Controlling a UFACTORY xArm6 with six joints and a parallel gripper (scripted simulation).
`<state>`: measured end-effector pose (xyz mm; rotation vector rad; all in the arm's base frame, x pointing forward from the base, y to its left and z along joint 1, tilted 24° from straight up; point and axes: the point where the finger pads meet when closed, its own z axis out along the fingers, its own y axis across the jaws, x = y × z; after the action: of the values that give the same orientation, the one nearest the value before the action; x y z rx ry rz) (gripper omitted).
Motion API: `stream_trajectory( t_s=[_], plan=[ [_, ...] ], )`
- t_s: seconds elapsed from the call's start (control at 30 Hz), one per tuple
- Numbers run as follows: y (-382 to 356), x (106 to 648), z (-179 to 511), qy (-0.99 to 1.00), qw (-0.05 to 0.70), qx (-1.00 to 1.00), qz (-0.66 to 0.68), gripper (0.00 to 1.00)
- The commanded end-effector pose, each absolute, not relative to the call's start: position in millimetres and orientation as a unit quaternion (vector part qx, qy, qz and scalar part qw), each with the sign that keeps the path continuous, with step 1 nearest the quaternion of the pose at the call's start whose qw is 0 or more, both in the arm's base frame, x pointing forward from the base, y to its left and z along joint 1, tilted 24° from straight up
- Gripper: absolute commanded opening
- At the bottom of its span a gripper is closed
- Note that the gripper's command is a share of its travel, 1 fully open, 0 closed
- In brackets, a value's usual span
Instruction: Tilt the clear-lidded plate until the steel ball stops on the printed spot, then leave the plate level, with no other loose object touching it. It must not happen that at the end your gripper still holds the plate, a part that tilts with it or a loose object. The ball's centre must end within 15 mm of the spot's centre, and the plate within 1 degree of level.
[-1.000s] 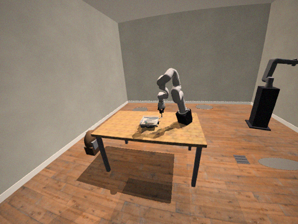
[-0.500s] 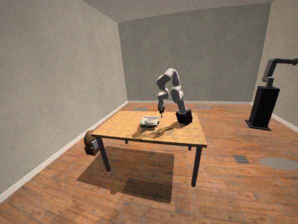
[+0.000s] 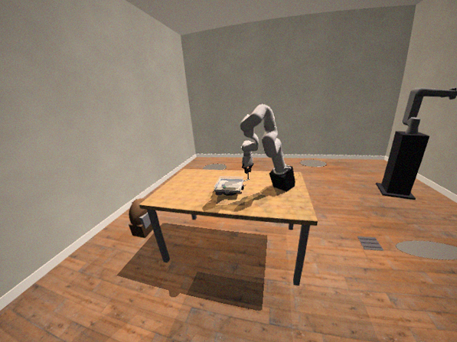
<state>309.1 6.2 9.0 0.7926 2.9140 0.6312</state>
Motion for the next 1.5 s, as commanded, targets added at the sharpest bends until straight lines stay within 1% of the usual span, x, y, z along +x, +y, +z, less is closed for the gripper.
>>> stream_trajectory(
  t_s=[0.0, 1.47],
  plan=[
    [5.8, 307.9, 8.2, 0.944, 0.027, 0.257, 0.204, 0.0],
    [5.7, 307.9, 10.0, 0.944, 0.027, 0.257, 0.204, 0.0]
  ],
)
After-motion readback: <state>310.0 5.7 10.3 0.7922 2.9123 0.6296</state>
